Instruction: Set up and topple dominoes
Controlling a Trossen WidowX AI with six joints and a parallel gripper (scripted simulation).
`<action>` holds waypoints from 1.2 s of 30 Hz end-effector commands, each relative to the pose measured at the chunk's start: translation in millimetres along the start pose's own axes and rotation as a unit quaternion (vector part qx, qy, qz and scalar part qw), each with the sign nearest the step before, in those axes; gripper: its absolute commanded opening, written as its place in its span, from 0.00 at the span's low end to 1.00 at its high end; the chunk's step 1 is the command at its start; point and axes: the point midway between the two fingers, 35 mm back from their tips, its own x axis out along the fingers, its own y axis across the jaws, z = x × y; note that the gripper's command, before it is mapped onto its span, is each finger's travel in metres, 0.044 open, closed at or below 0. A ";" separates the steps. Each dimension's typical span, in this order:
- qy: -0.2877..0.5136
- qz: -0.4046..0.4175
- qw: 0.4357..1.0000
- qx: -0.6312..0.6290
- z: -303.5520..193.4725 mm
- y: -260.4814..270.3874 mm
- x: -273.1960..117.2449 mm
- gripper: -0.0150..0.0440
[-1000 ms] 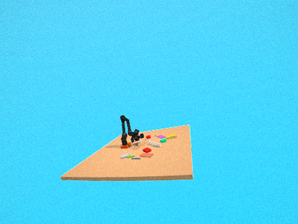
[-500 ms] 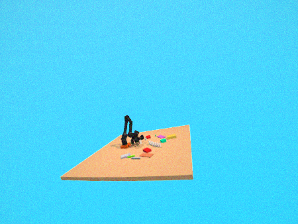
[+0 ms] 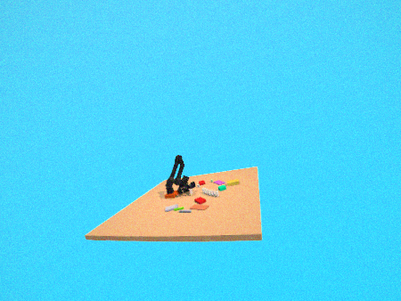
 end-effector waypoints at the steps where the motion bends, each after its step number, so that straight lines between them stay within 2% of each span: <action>1: 0.003 0.001 1.000 -0.006 -3.0 -5.7 0.2 0.44; 18: 0.003 0.001 1.000 -0.005 -5.9 -10.4 0.5 0.44; 30: 0.003 0.001 1.000 -0.005 -5.9 -10.4 0.5 0.97; 31: 0.003 0.001 1.000 -0.005 -5.9 -10.4 0.5 1.00; 36: 0.003 0.001 1.000 -0.005 -1.6 -8.3 0.2 1.00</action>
